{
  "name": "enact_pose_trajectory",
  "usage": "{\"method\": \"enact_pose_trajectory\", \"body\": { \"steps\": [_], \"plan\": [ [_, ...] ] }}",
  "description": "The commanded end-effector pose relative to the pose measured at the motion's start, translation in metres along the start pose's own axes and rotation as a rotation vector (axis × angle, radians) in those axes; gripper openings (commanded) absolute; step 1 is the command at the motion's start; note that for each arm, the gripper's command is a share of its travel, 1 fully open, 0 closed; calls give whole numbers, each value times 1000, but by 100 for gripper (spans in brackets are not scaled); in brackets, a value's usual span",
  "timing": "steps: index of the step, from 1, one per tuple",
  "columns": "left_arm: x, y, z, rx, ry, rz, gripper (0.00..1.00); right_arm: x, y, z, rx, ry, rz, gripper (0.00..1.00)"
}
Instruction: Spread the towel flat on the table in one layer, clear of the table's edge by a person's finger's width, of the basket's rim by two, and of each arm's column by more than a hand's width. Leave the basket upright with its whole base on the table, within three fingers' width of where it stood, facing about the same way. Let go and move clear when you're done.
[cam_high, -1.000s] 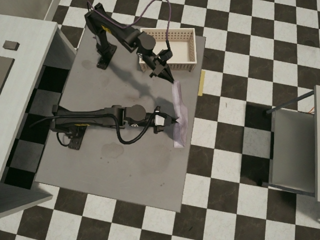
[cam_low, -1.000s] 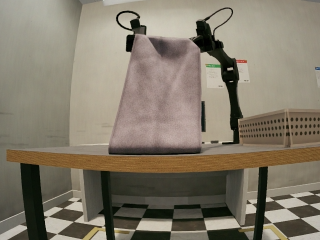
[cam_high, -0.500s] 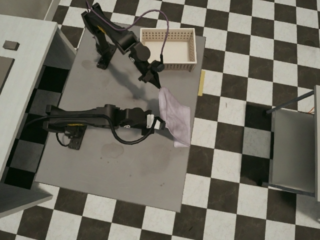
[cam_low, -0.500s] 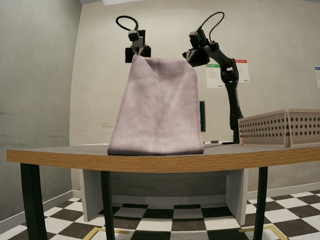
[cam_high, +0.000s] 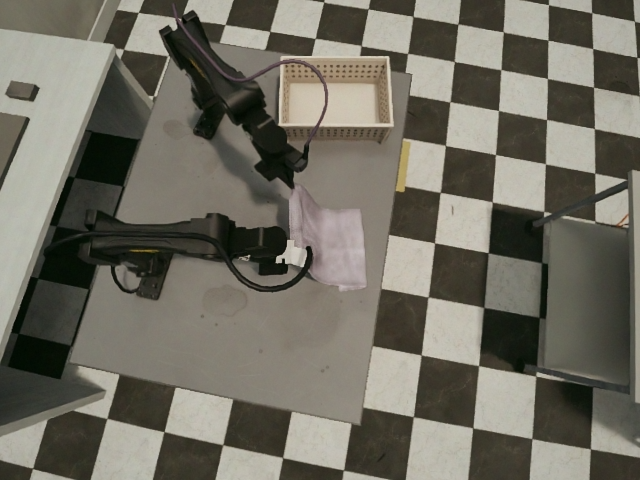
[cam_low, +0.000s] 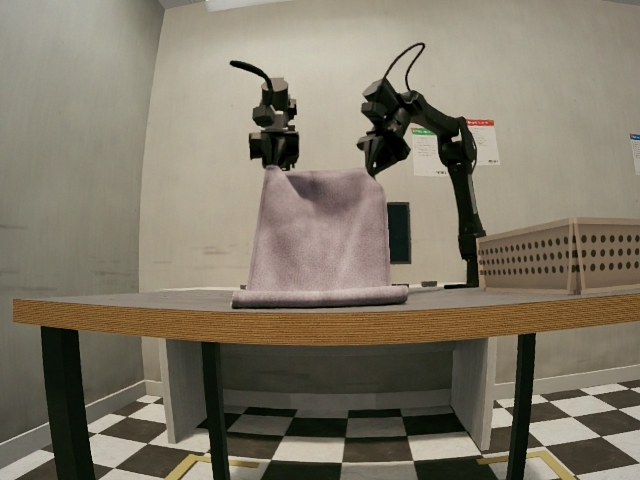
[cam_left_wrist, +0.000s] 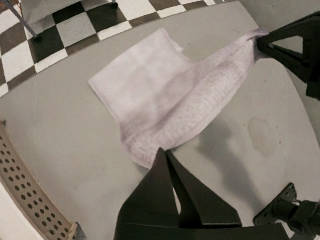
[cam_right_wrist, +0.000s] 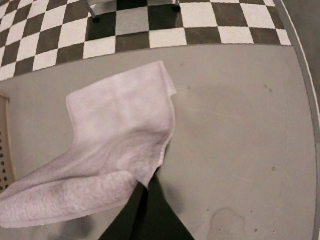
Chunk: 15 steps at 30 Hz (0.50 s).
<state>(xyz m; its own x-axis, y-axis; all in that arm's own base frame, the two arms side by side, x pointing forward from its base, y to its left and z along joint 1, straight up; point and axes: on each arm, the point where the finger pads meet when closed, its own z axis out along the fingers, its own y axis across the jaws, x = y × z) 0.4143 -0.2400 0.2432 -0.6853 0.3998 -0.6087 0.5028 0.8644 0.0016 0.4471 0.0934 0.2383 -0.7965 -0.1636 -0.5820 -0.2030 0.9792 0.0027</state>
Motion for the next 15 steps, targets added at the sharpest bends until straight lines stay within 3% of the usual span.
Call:
{"method": "enact_pose_trajectory", "body": {
  "steps": [1,2,3,5,6,8,9,13,14,15],
  "plan": [
    [18,-19,-2,25,19,24,0,22,-9,-8,17,-14,5,0],
    [20,-19,-2,25,28,24,0,22,-9,-8,17,-14,6,0],
    [35,-32,6,42,19,47,0,44,-10,-4,18,-13,8,0],
    [35,-32,6,42,19,47,0,44,-10,-4,18,-13,8,0],
    [52,-44,13,58,19,70,0,66,-11,0,20,-13,11,0],
    [52,-44,13,56,19,70,0,66,-11,0,21,-13,11,0],
    [69,-56,20,72,19,95,0,88,-13,4,24,-12,14,0],
    [68,-48,21,59,19,81,0,88,-13,4,27,-12,15,0],
    [85,-68,27,88,19,120,0,109,-14,8,29,-12,18,0],
    [85,-68,27,88,19,120,0,109,-14,8,29,-12,18,0]
  ]
}}
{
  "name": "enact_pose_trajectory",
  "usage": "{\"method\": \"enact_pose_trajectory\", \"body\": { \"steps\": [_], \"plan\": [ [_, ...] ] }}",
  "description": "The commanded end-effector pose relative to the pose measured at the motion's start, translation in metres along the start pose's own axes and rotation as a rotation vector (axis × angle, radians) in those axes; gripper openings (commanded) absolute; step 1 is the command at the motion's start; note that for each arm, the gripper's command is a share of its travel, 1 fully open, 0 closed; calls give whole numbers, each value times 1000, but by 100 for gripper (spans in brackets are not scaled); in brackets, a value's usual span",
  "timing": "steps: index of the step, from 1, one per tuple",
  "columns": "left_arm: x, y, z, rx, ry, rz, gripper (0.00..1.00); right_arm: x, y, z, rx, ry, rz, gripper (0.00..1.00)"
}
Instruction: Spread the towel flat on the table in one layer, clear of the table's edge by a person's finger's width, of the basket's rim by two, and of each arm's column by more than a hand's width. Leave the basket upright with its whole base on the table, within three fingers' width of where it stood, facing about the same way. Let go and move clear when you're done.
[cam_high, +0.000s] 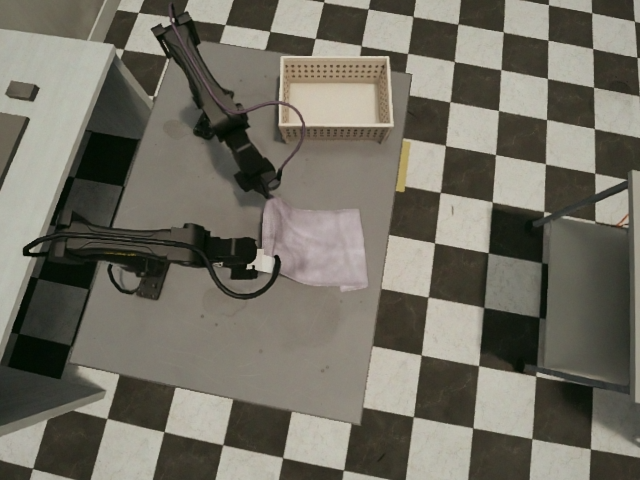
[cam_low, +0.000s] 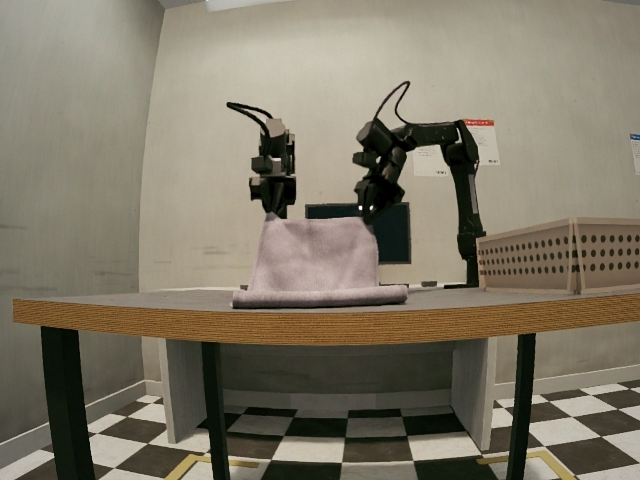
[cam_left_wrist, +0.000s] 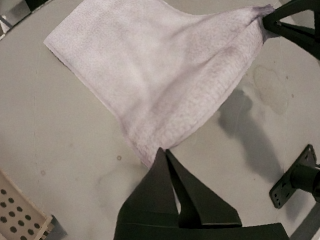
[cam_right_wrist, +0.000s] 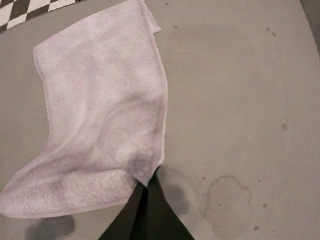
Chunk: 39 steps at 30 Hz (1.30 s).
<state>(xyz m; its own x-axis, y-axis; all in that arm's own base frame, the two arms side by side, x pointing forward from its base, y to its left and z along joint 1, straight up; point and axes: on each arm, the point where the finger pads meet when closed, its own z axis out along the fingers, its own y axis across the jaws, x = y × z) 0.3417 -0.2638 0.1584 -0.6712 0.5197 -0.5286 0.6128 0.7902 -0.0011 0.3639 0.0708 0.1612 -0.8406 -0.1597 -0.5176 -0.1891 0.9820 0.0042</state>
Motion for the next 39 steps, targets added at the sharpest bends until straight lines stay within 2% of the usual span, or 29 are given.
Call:
{"method": "enact_pose_trajectory", "body": {
  "steps": [1,2,4,5,7,8,10,11,15,16,18,19,21,22,24,25,27,28,30,32,33,35,39],
  "plan": [
    [-7,-11,-9,6,-78,16,0,-5,-9,-5,22,-89,7,0],
    [6,-24,0,23,-78,42,0,15,-10,1,24,-89,10,0],
    [7,-24,0,25,-78,42,0,15,-10,1,24,-89,11,0],
    [20,-37,9,42,-78,68,0,35,-12,6,27,-89,14,0],
    [20,-37,9,42,-77,68,0,35,-12,6,27,-89,14,0],
    [33,-49,18,60,-77,93,0,54,-13,11,29,-88,18,0],
    [33,-49,18,60,-77,93,0,54,-13,11,29,-88,19,0],
    [45,-61,26,77,-77,118,0,73,-14,16,32,-88,23,0],
    [39,-57,24,71,-90,108,0,73,-15,16,34,-88,23,0],
    [57,-72,34,92,-77,143,0,90,-16,21,37,-88,27,0],
    [57,-73,34,96,-77,144,0,90,-16,21,37,-88,28,0],
    [68,-83,41,112,-77,167,0,107,-17,25,40,-87,32,0],
    [68,-83,41,113,-76,167,0,107,-17,25,40,-87,33,0],
    [87,-93,59,125,-40,192,0,123,-18,29,43,-87,37,0],
    [87,-93,59,125,-40,192,0,122,-18,29,43,-87,37,0],
    [97,-102,65,139,-40,213,0,137,-19,33,46,-87,41,0],
    [97,-102,65,139,-40,213,0,137,-19,33,46,-87,42,0],
    [106,-110,70,151,-40,232,0,150,-20,36,49,-86,46,0],
    [106,-110,70,151,-40,232,0,150,-20,36,49,-86,46,0],
    [88,-110,65,151,-78,221,0,143,-20,34,50,-102,46,0],
    [114,-117,75,162,-40,250,0,161,-21,39,52,-86,51,0],
    [114,-118,75,164,-39,250,0,161,-21,39,52,-86,51,0],
    [127,-130,83,183,-39,278,0,180,-22,44,57,-86,59,0]
  ]
}}
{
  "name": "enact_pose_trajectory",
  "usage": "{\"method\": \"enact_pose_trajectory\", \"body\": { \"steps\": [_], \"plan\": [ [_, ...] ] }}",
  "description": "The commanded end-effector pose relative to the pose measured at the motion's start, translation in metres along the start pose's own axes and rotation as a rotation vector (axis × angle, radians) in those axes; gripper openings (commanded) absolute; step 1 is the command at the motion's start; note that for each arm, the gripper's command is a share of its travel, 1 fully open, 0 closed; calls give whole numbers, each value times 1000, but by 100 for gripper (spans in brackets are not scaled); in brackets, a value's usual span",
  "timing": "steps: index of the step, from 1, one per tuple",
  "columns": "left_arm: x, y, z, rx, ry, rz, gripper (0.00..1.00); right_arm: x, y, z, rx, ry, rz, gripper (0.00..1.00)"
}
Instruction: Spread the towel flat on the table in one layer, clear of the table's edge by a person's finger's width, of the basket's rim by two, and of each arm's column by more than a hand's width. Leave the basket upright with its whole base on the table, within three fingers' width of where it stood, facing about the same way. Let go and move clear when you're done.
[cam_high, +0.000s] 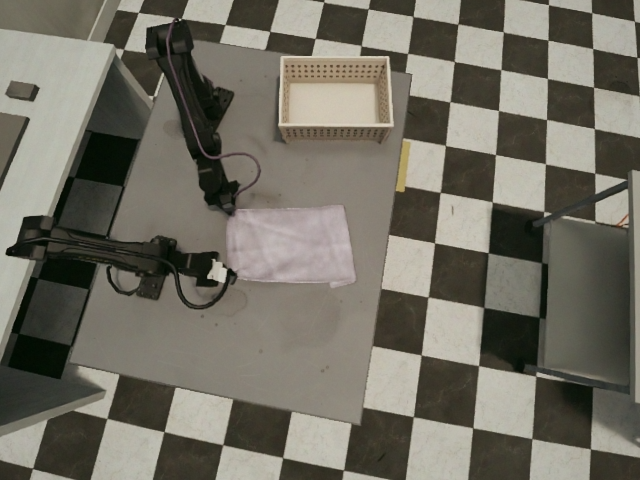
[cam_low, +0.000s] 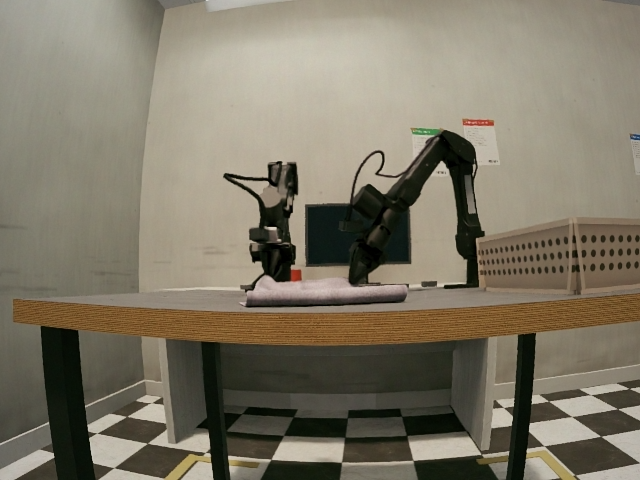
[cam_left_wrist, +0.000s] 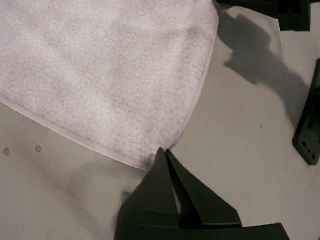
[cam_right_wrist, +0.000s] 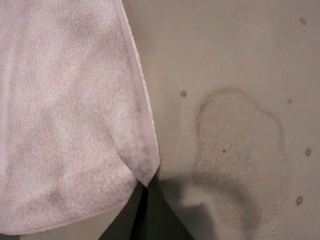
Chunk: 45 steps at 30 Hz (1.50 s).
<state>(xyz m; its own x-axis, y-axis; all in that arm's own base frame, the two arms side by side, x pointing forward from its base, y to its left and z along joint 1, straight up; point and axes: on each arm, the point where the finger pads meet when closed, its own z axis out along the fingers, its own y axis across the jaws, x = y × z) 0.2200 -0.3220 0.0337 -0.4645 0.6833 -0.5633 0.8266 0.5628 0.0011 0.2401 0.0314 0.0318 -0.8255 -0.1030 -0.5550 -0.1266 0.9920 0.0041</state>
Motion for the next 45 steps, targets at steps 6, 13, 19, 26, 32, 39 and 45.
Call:
{"method": "enact_pose_trajectory", "body": {
  "steps": [6,13,19,26,32,39,45],
  "plan": [
    [14,-18,16,26,2,32,0,14,-8,3,24,-41,11,0],
    [10,-21,17,29,-9,36,0,14,-4,3,13,-32,11,0],
    [3,-18,12,25,-25,35,0,15,-5,3,13,-32,11,0],
    [3,-18,12,25,-25,35,0,15,-5,3,13,-32,11,0],
    [-15,-5,-3,8,-52,4,0,0,1,-1,3,-22,-16,0],
    [-27,16,-24,-26,-52,-38,0,-30,9,-10,-17,-23,-37,0],
    [-36,31,-39,-47,-52,-68,0,-51,15,-16,-30,-23,-51,0]
  ]
}}
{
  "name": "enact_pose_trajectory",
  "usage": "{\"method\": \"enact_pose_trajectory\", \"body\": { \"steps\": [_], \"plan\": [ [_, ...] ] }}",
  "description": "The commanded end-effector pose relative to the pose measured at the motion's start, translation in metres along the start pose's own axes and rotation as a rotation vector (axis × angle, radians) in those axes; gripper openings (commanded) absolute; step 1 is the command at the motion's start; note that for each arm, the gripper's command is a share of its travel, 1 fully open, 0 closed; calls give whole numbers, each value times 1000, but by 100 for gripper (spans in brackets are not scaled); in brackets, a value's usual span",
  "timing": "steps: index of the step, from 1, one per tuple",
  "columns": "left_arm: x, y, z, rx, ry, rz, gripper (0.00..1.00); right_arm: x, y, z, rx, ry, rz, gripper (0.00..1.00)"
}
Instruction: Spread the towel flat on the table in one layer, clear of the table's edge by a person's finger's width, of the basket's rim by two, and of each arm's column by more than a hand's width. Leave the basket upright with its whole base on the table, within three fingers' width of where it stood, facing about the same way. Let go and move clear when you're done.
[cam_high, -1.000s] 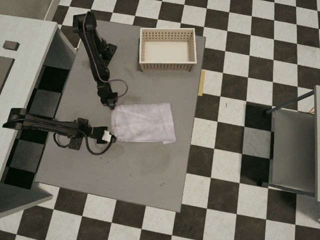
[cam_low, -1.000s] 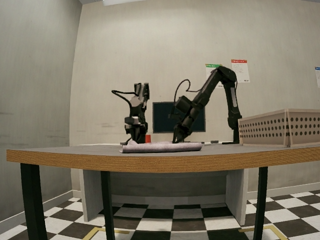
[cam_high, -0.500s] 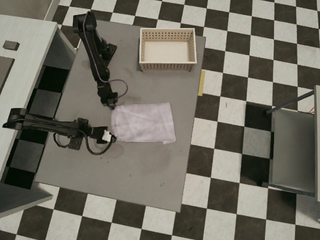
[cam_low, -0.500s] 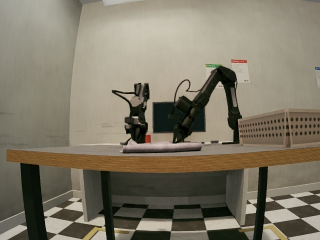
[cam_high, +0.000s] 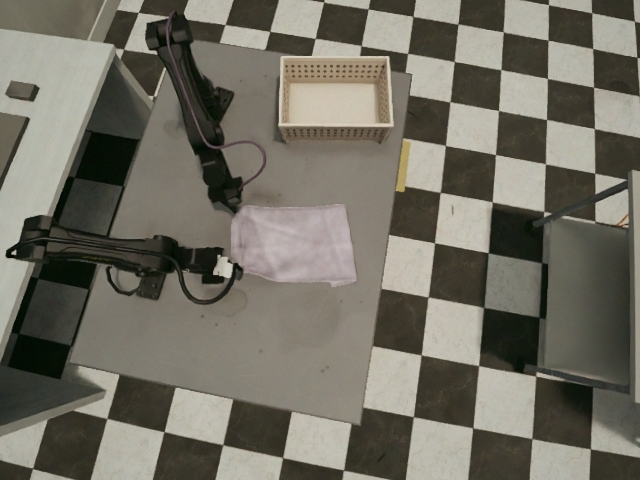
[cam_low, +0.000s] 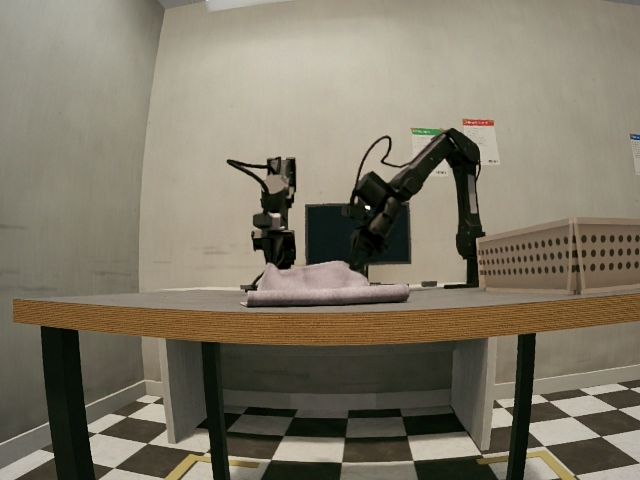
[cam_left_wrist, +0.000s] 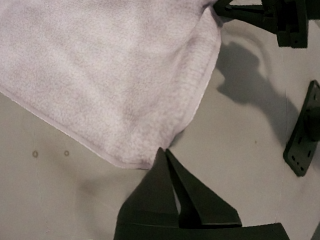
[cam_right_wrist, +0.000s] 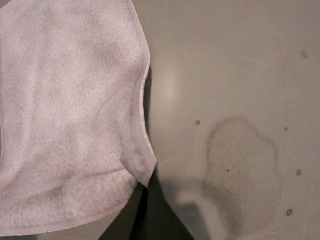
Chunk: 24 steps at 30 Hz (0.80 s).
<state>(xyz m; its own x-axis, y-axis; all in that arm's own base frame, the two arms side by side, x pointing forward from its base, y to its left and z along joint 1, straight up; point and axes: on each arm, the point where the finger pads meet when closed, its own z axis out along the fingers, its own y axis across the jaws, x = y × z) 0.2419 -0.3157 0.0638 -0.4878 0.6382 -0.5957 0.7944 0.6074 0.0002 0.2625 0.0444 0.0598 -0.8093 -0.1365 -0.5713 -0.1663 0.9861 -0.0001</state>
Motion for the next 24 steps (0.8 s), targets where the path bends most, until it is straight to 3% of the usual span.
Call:
{"method": "enact_pose_trajectory", "body": {
  "steps": [1,3,4,6,7,9,10,14,15,17,18,20,21,23,24],
  "plan": [
    [-25,26,-34,-42,-12,-57,0,-41,10,-13,-20,-4,-29,0],
    [-25,27,-34,-44,-12,-56,0,-41,10,-13,-22,-4,-29,0],
    [-38,45,-52,-70,-12,-94,0,-69,16,-20,-31,-4,-42,0],
    [-38,45,-52,-70,-12,-94,0,-69,17,-20,-33,-4,-42,0],
    [-52,66,-72,-99,-12,-135,0,-99,23,-29,-42,-5,-55,0],
    [-52,66,-72,-100,-12,-134,0,-99,23,-29,-43,-5,-55,0],
    [-62,88,-85,-129,12,-179,0,-131,30,-38,-51,-5,-68,0],
    [-60,89,-82,-130,24,-179,0,-131,31,-38,-52,-5,-68,0],
    [-77,110,-103,-153,22,-224,0,-165,38,-47,-60,-6,-79,0],
    [-76,112,-103,-163,24,-224,0,-165,38,-47,-61,-6,-79,0],
    [-93,136,-126,-195,23,-269,0,-200,46,-57,-68,-6,-90,0],
    [-93,137,-126,-199,24,-269,0,-200,46,-57,-68,-6,-90,0],
    [-110,161,-149,-227,23,-312,0,-235,54,-67,-75,-7,-100,0],
    [-110,161,-149,-227,23,-312,0,-235,54,-67,-75,-7,-100,0],
    [-127,185,-172,-259,2,-352,0,-271,62,-77,-83,-43,-107,0]
  ]
}}
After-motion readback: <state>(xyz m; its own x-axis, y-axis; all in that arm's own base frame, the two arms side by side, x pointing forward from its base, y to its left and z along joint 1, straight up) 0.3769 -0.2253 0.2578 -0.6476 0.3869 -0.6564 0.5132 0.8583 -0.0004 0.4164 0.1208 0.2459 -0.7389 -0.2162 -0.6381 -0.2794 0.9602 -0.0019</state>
